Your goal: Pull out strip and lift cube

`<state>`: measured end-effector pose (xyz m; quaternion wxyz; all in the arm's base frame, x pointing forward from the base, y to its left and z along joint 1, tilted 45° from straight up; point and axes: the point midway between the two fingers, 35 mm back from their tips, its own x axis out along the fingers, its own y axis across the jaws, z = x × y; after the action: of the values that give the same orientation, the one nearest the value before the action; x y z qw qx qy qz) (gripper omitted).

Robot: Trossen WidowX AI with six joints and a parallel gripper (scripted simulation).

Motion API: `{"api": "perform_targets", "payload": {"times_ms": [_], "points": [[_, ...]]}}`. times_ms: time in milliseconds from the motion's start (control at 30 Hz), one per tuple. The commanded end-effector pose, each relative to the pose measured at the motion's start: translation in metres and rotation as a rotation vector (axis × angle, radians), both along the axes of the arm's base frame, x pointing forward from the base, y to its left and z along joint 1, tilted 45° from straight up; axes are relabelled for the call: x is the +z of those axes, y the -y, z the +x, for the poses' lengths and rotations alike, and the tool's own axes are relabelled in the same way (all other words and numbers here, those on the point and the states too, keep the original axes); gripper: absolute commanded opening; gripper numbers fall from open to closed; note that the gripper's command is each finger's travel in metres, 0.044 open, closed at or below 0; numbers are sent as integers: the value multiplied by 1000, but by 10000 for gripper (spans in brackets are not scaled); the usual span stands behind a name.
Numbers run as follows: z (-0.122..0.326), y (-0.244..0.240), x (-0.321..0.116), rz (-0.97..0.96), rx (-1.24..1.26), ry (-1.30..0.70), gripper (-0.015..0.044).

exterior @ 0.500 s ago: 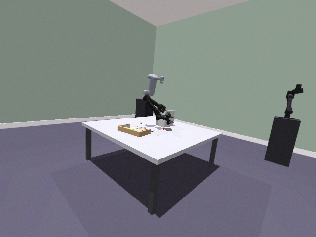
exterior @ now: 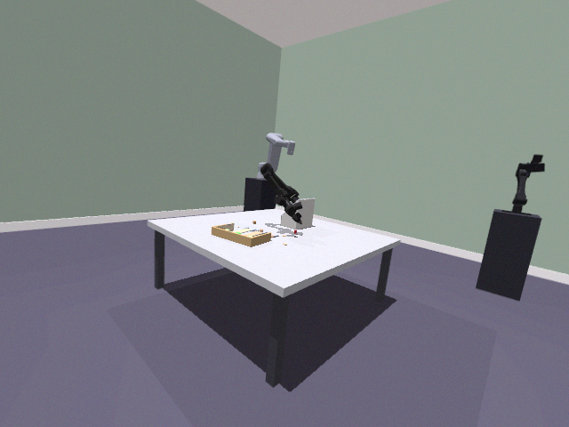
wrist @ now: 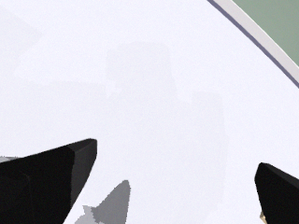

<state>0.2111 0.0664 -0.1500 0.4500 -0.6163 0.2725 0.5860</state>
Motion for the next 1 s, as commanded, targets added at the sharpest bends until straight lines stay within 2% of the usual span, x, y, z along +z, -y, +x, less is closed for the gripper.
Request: {"api": "perform_targets", "payload": {"times_ms": [0,233,500,967], "points": [[58,23,55,-80,-567,336,400],[89,35,112,54,-989,625,400],[100,48,185,404,-1461,943,400],[100,49,191,439,-1496,965,400]]}}
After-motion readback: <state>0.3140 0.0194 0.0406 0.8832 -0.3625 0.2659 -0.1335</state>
